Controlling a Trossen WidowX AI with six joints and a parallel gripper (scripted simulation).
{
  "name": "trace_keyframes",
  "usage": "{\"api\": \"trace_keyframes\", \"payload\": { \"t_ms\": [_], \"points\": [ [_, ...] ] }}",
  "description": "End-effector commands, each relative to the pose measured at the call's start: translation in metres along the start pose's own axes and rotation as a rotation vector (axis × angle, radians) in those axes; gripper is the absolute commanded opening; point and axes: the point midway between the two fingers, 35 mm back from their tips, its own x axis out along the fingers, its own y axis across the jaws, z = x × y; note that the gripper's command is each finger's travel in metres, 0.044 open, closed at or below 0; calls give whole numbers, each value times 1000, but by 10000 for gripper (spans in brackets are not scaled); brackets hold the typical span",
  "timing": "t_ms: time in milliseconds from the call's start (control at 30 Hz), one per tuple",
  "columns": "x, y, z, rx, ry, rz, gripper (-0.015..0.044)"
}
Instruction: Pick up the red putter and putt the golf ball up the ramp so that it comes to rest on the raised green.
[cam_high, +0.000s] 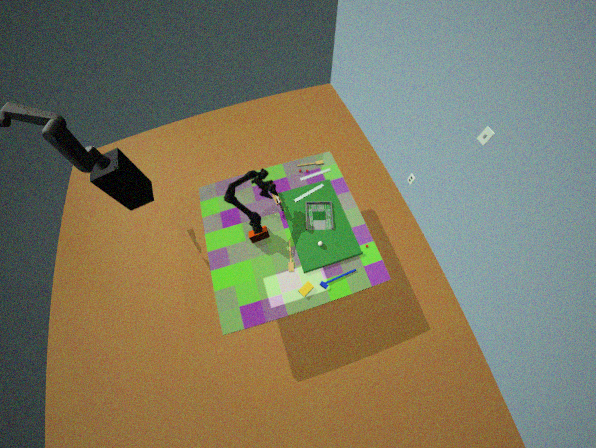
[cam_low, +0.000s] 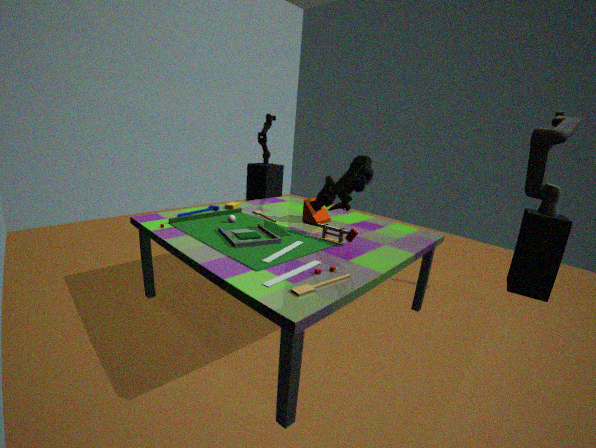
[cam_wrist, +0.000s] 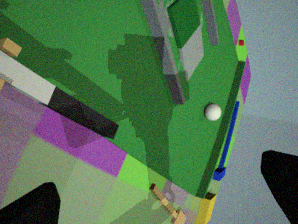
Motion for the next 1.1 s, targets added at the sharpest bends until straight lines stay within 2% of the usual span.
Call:
{"api": "trace_keyframes", "payload": {
  "t_ms": [0, 100, 333, 567, 733, 1067],
  "points": [
    [63, 20, -24, -458, 137, 516, 440],
    [75, 23, -26, -514, 64, 682, 440],
    [89, 20, -24, -585, -174, 884, 440],
    [99, 5, -17, -613, -501, 943, 440],
    [104, -6, -12, -679, -704, 890, 440],
    [104, -7, -11, -681, -711, 887, 440]
  ]
}}
